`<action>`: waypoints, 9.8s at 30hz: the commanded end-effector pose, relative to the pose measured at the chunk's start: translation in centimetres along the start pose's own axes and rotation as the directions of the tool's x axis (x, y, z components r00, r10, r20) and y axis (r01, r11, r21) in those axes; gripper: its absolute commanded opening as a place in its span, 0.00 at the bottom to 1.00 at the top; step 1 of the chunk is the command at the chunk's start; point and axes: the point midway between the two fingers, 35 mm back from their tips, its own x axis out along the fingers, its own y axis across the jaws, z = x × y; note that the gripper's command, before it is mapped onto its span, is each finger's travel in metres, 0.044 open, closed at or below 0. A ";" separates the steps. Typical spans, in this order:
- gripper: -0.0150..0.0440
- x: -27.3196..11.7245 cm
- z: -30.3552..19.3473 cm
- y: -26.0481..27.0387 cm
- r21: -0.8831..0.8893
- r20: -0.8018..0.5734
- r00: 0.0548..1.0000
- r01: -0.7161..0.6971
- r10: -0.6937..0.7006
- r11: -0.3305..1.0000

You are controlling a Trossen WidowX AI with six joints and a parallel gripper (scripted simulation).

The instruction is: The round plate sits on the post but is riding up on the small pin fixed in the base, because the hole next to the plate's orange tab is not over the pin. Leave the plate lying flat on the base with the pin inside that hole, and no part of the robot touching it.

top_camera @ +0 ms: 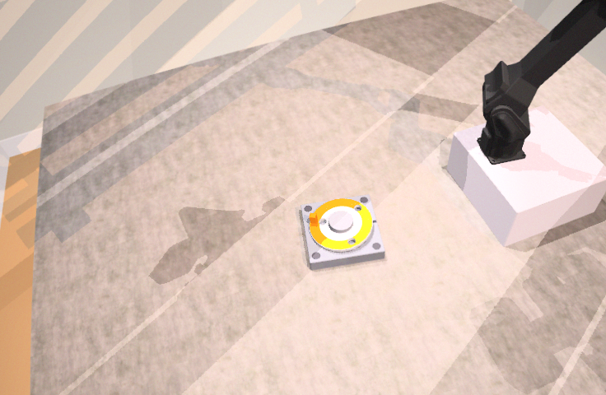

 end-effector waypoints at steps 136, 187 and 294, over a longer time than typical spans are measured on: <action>0.25 -37.9 -43.6 30.9 0.501 -0.858 -0.461 -0.848 0.225 0.171; 0.25 -37.9 -44.0 29.3 0.500 -0.859 -0.461 -0.849 0.223 0.171; 0.25 -42.8 -42.0 24.5 0.504 -0.857 -0.466 -0.847 0.219 0.170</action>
